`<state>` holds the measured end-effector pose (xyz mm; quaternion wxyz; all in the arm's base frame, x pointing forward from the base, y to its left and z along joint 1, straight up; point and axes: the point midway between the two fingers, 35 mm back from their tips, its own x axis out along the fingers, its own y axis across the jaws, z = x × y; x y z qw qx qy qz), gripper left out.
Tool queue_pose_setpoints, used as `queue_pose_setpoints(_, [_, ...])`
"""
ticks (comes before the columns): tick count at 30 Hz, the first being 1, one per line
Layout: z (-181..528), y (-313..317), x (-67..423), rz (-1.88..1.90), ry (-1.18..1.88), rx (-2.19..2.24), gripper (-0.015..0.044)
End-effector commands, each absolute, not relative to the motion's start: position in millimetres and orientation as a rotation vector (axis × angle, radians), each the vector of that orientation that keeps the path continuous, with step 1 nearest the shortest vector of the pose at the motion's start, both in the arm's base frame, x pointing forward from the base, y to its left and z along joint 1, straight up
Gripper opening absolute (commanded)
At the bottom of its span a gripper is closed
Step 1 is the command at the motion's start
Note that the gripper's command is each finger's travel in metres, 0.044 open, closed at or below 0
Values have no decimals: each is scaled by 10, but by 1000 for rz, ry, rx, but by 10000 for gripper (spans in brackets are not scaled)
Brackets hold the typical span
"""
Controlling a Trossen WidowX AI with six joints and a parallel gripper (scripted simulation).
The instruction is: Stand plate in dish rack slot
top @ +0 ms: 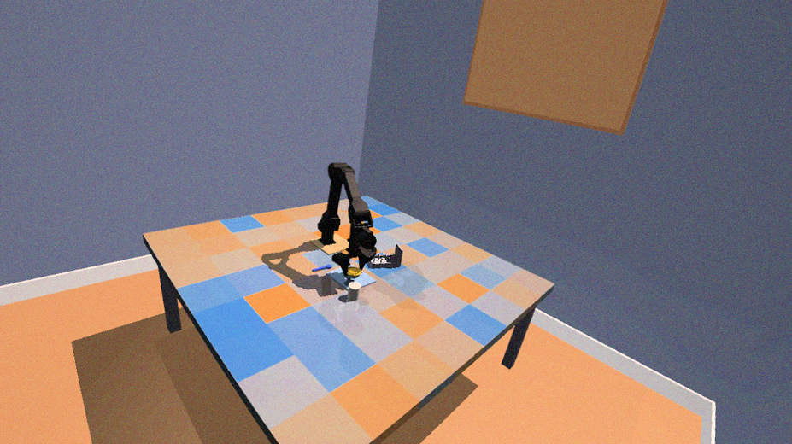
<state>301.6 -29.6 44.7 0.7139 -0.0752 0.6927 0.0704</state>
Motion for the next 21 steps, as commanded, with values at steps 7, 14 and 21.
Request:
queue_pose_setpoints(7, [414, -303, 3007, 159, 1544, -173, 345])
queue_pose_setpoints(14, [414, -303, 3007, 159, 1544, -173, 299])
queue_pose_setpoints(21, [590, -307, 3060, 159, 1543, -173, 115])
